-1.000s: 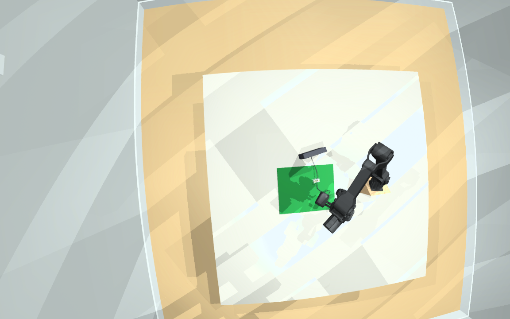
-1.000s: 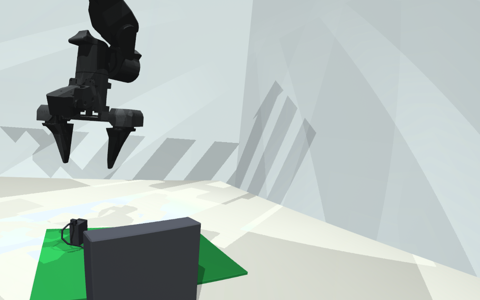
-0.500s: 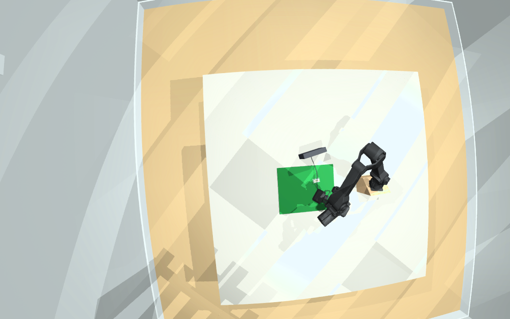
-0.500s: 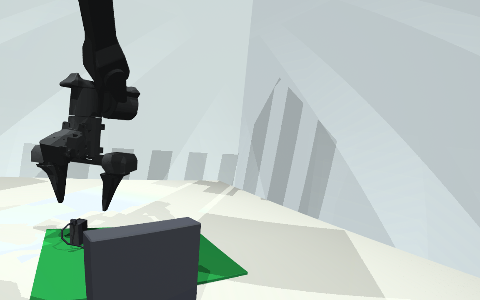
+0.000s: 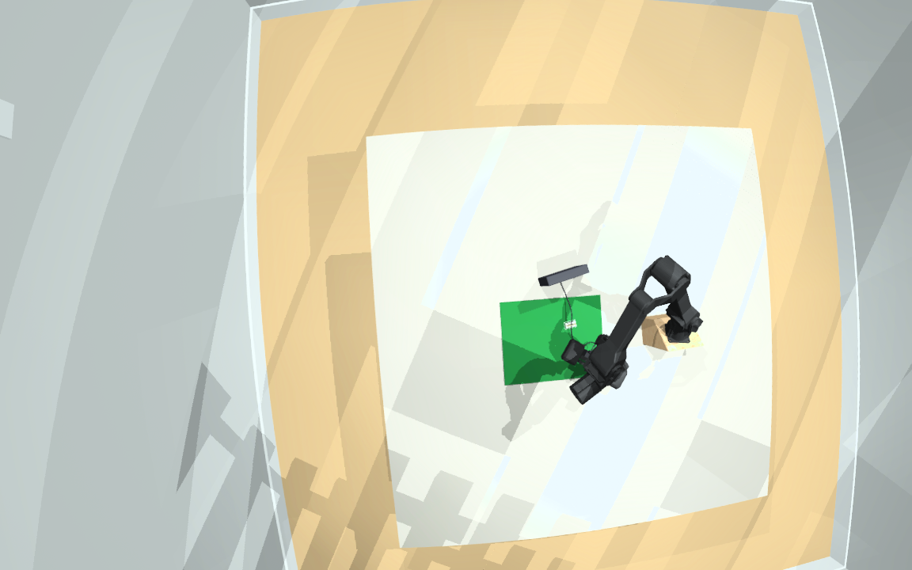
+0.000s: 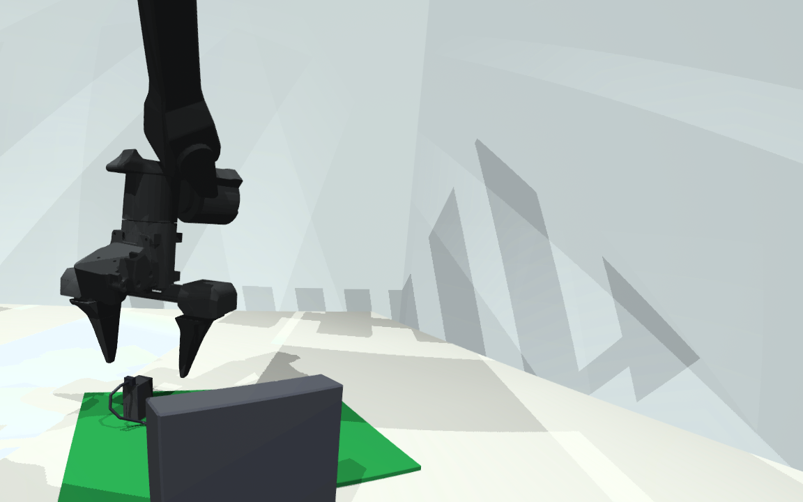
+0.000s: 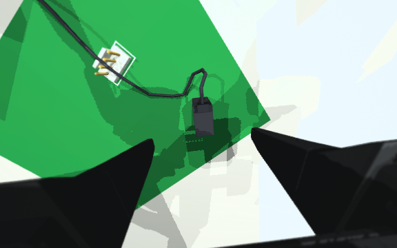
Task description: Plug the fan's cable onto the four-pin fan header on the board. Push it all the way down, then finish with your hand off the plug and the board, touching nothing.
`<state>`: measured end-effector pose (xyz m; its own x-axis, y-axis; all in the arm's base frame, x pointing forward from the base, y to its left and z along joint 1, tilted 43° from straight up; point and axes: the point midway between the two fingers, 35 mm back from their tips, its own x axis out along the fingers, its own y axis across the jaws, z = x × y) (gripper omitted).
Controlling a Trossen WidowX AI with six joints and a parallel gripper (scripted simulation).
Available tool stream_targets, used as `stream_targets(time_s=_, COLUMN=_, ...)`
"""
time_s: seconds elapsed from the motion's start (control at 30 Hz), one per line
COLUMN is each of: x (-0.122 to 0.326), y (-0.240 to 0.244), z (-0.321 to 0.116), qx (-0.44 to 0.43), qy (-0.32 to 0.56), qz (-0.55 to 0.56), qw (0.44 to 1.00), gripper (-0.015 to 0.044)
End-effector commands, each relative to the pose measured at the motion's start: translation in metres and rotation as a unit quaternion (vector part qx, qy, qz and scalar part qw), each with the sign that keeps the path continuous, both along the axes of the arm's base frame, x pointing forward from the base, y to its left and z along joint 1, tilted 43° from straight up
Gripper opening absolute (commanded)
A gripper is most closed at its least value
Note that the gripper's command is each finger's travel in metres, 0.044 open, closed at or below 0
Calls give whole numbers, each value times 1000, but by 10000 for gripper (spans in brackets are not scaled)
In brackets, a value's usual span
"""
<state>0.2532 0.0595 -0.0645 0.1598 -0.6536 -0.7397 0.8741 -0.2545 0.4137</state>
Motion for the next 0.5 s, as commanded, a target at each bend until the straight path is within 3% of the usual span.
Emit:
stream_targets(time_s=0.0, x=-2, y=-8, z=-7, qx=-5, qy=5, qz=1, qw=1000, gripper=440)
stream_targets(time_s=0.47, x=1, y=-24, z=-23, qx=-6, qy=5, qz=0, qw=1000, gripper=440)
